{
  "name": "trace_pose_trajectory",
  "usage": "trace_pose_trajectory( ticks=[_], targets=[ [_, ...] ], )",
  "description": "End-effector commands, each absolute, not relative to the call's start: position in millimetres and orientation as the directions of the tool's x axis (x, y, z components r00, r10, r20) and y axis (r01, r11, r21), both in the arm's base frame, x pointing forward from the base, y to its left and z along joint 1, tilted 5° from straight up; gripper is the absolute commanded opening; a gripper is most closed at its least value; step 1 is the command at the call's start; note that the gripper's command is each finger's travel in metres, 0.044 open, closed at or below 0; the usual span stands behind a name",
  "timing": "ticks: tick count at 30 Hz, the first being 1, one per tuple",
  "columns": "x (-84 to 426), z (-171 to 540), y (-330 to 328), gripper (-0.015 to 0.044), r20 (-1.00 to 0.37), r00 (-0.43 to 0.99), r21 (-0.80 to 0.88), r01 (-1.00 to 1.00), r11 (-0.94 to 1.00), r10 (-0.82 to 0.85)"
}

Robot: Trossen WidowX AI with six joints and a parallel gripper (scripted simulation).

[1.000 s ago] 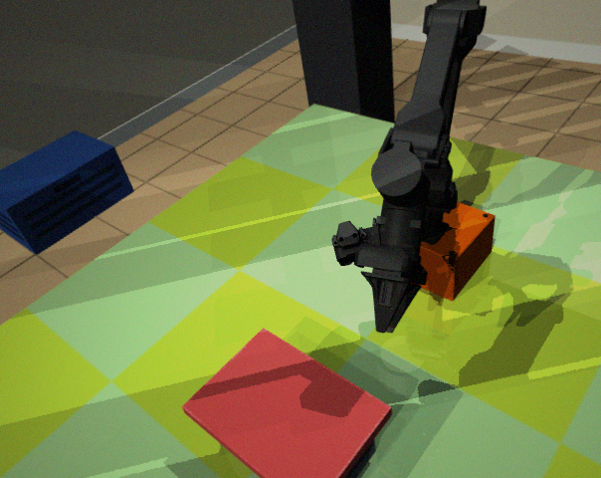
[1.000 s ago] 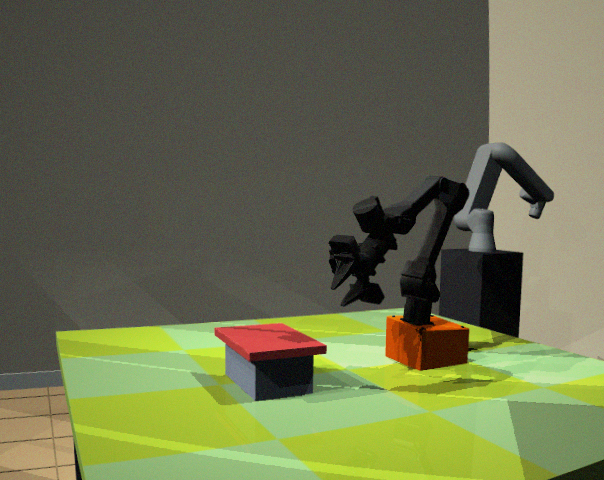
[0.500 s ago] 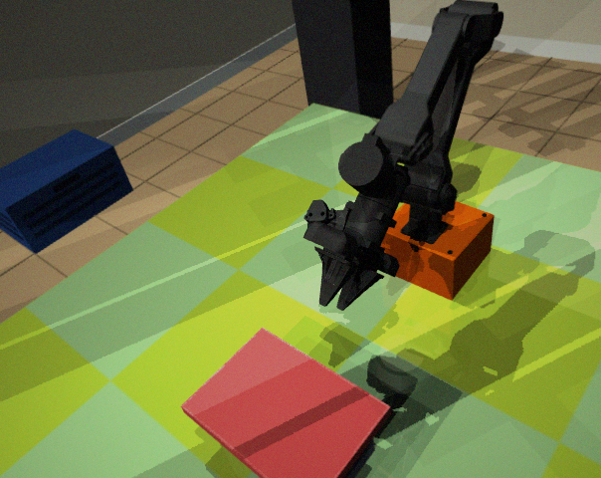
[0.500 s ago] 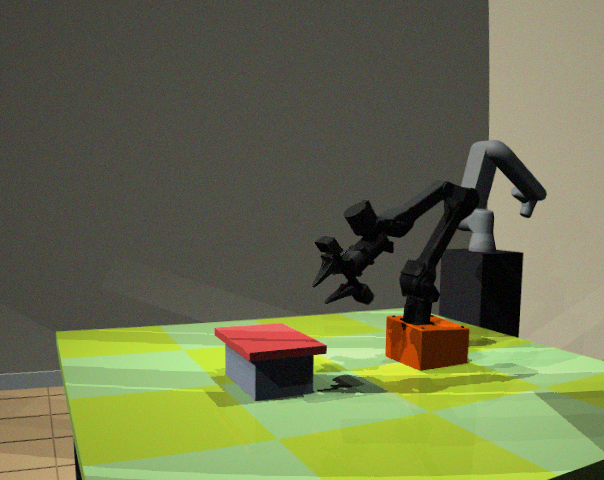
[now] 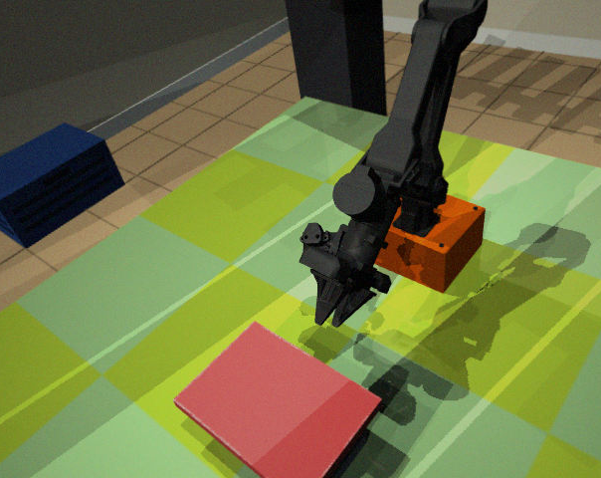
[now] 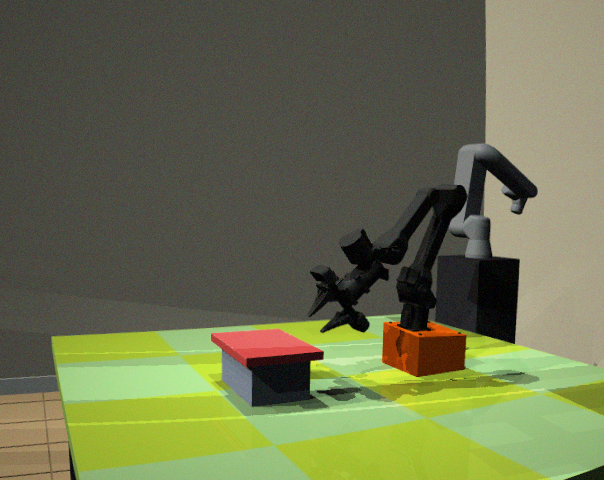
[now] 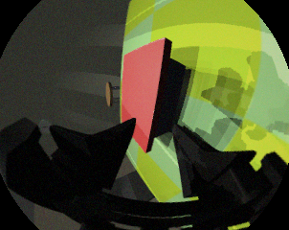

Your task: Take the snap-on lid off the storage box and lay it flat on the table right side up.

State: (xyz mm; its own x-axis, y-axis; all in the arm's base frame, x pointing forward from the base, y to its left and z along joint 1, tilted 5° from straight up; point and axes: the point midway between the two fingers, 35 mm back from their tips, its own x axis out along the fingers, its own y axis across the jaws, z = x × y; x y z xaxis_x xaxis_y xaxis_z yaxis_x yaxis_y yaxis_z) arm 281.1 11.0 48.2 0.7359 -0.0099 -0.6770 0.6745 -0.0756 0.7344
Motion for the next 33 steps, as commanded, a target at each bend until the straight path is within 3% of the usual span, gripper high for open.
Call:
trace_pose_trajectory(
  ticks=[1, 33],
  targets=[
    [286, 44, 10, 0.0235, -0.68, 0.733, 0.732, 0.677, -0.08, -0.014],
    [322, 11, 10, 0.0235, -0.678, 0.735, 0.734, 0.675, -0.08, -0.015]
  ],
)
